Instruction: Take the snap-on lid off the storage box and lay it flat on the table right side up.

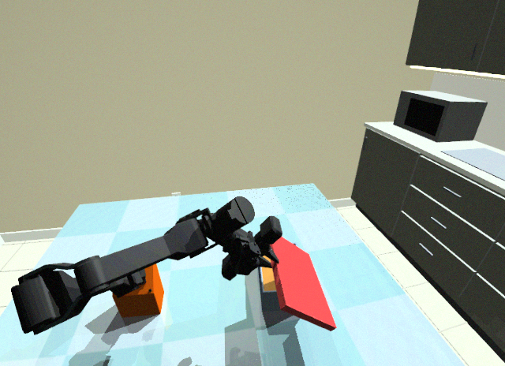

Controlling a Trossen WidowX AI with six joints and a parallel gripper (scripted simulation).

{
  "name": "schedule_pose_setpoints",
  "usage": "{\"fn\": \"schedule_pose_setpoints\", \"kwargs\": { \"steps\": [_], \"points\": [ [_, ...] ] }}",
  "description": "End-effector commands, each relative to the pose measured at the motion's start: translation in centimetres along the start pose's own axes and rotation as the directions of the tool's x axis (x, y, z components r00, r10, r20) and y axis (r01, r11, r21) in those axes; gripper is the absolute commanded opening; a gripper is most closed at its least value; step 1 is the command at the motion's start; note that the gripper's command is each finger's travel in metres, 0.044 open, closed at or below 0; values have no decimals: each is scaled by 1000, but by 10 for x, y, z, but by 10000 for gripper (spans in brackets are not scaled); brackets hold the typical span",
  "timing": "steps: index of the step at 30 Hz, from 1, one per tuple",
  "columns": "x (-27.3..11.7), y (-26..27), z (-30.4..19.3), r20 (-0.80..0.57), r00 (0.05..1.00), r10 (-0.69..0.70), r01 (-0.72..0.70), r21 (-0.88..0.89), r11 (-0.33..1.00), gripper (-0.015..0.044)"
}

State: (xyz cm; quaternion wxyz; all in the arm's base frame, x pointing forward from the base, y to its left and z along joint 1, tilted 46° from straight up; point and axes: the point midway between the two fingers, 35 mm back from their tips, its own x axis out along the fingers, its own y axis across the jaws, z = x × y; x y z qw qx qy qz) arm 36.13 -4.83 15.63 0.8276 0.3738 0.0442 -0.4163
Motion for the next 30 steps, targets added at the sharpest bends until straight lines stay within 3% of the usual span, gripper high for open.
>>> {"fn": "schedule_pose_setpoints", "kwargs": {
  "steps": [1, 30],
  "points": [
    [-3, 2, 9, -4, 1000, 11, -11, 5, 1000, 0],
    [-8, -3, 67, -3, 1000, 11, -11, 3, 1000, 0]
  ]
}}
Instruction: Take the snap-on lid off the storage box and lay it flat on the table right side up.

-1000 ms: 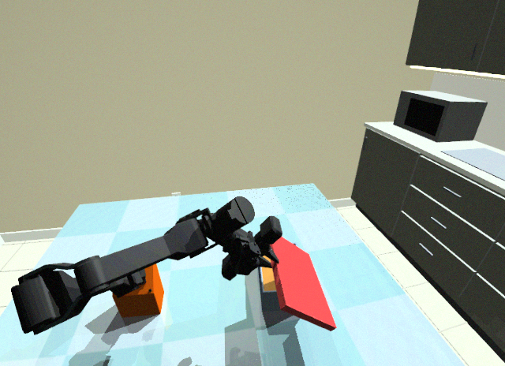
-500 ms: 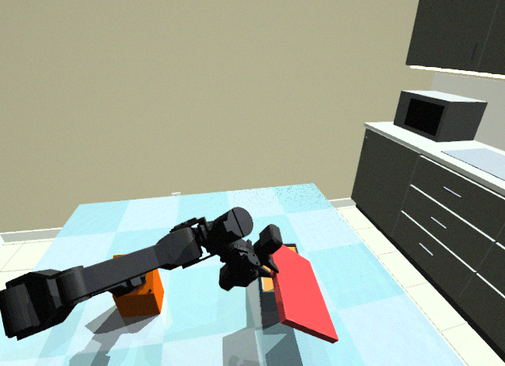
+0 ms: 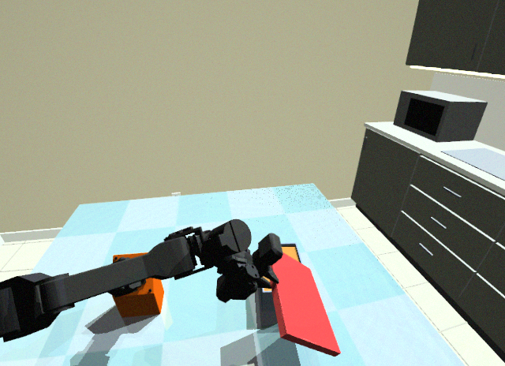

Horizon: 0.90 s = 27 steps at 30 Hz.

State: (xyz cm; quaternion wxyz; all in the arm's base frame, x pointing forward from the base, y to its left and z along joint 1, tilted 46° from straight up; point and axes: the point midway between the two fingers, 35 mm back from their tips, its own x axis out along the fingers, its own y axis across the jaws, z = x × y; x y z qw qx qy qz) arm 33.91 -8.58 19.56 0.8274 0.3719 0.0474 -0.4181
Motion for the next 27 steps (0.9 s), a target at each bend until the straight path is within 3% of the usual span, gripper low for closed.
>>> {"fn": "schedule_pose_setpoints", "kwargs": {
  "steps": [1, 27],
  "points": [
    [-3, 4, 11, -1, 1000, 17, -17, 9, 1000, 0],
    [-8, 0, 63, 1, 1000, 18, -18, 8, 1000, 0]
  ]
}}
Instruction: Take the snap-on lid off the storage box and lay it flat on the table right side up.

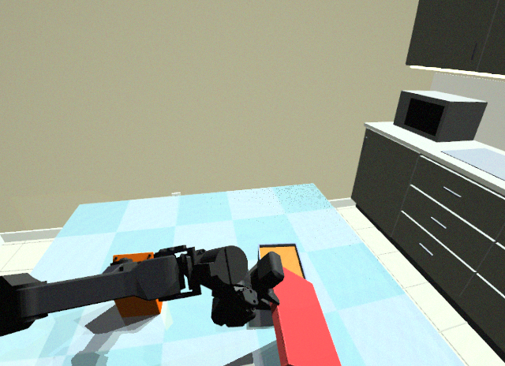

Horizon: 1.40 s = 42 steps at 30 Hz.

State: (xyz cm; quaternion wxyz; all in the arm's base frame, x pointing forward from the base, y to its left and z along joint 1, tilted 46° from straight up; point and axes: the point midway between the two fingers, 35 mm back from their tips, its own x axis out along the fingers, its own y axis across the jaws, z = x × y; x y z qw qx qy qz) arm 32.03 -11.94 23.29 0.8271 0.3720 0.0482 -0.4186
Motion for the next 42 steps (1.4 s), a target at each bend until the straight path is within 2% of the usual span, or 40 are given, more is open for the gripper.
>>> {"fn": "schedule_pose_setpoints", "kwargs": {
  "steps": [1, 33, 42],
  "points": [
    [-4, 4, 11, 2, 1000, 19, -19, 8, 1000, 0],
    [-11, -1, 75, 4, 1000, 21, -21, 7, 1000, 0],
    [-8, -4, 74, 5, 1000, 21, -21, 6, 1000, 0]
  ]
}}
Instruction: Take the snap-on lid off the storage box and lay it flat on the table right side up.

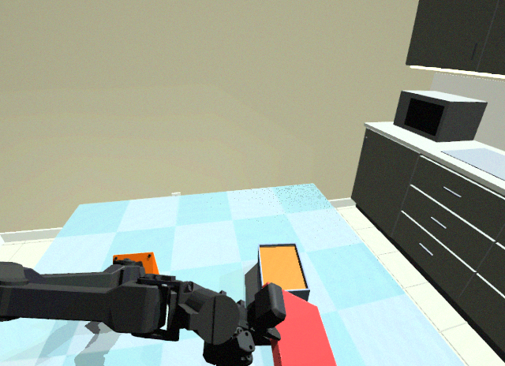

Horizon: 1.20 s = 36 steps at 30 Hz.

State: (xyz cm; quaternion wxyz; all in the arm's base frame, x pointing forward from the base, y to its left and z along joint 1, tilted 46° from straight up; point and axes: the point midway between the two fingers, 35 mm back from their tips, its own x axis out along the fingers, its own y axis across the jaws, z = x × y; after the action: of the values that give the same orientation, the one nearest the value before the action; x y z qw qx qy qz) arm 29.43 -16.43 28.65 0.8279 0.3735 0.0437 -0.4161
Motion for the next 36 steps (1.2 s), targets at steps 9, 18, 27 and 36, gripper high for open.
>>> {"fn": "schedule_pose_setpoints", "kwargs": {
  "steps": [9, 18, 27, 36],
  "points": [
    [8, -9, -2, 1, 1000, 13, -13, 1, 1000, 0],
    [12, -14, -2, 1, 1000, 13, -13, 1, 1000, 0],
    [17, -20, -2, 1, 1000, 13, -13, 0, 1000, 0],
    [21, -25, -2, 2, 1000, 14, -14, 0, 1000, 0]
  ]
}}
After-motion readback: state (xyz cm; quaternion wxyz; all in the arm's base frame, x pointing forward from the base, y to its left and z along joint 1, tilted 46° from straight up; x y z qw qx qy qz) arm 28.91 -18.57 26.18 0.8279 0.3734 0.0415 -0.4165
